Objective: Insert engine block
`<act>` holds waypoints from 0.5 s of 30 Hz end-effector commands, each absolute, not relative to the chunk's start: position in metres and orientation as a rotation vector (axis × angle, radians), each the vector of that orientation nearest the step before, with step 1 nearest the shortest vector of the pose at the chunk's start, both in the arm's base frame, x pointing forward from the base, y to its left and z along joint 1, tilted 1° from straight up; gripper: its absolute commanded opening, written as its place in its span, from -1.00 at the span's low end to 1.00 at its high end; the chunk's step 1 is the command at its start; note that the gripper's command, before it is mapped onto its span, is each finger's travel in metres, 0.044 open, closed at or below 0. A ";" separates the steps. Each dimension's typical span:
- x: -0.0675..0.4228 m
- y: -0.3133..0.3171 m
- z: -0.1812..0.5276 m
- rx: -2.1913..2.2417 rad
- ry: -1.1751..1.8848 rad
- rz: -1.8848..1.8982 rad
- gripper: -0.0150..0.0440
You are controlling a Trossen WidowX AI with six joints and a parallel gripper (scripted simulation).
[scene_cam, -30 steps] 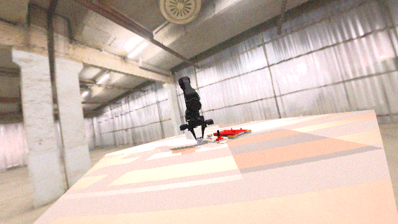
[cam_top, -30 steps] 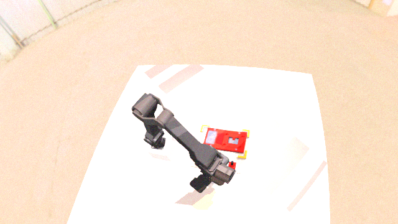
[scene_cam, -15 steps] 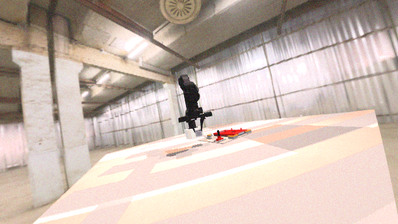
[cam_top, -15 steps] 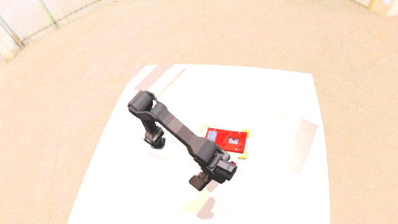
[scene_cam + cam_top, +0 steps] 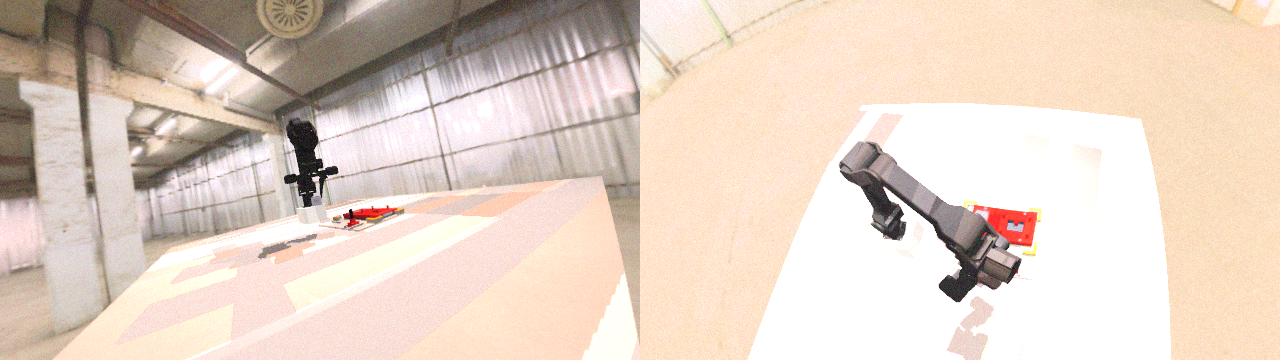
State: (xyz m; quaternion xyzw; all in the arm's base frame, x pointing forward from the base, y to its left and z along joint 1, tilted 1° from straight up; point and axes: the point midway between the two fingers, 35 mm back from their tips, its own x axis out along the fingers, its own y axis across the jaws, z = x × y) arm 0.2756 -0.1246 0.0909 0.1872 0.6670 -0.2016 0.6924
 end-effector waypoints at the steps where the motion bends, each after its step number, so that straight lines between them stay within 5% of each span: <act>1: 0.274 -0.123 0.108 0.418 1.477 -0.450 -0.49; 15: 0.282 -0.109 0.110 0.389 1.487 -0.418 -0.49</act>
